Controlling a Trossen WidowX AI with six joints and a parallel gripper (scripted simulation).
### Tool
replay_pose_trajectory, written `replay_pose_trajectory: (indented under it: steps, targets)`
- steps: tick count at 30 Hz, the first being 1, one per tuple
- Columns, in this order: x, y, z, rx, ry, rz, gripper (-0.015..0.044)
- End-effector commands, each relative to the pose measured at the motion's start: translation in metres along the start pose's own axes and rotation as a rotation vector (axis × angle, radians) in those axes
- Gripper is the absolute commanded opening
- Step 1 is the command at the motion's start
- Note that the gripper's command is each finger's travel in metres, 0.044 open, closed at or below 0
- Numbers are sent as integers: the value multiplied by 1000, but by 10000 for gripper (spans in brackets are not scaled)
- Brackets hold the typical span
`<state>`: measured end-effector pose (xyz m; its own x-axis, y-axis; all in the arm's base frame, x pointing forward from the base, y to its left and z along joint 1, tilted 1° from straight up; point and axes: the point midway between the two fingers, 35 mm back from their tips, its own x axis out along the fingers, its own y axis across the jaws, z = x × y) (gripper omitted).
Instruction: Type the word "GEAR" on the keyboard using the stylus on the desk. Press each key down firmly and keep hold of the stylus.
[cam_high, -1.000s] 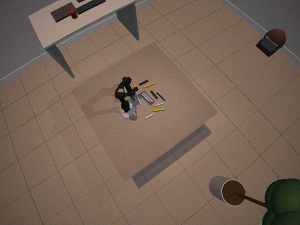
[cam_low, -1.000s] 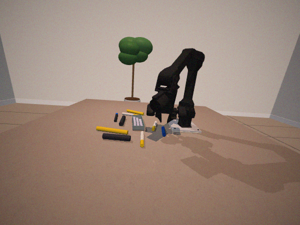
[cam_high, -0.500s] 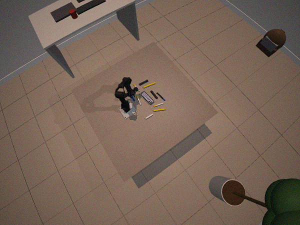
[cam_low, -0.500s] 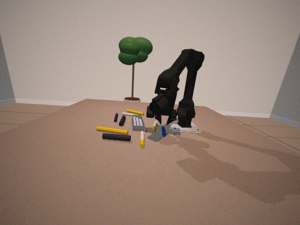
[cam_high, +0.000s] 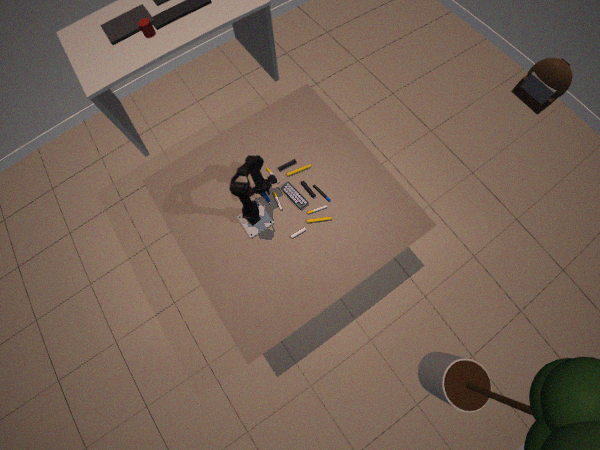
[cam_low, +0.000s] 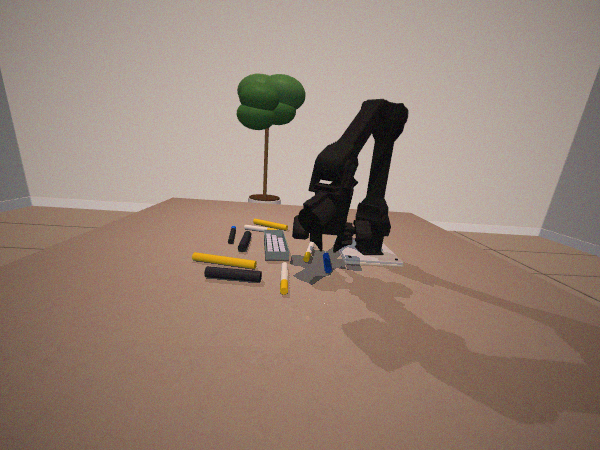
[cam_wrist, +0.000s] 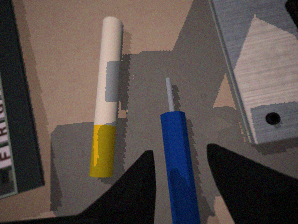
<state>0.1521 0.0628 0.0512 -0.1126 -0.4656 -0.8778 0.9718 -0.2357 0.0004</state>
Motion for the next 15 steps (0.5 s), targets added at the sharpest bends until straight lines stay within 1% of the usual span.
replay_pose_trajectory:
  steps: [1, 15]
  targets:
    - [4, 0, -1, 2, -7, -1, 150]
    - [12, 0, -5, 2, -7, -1, 150]
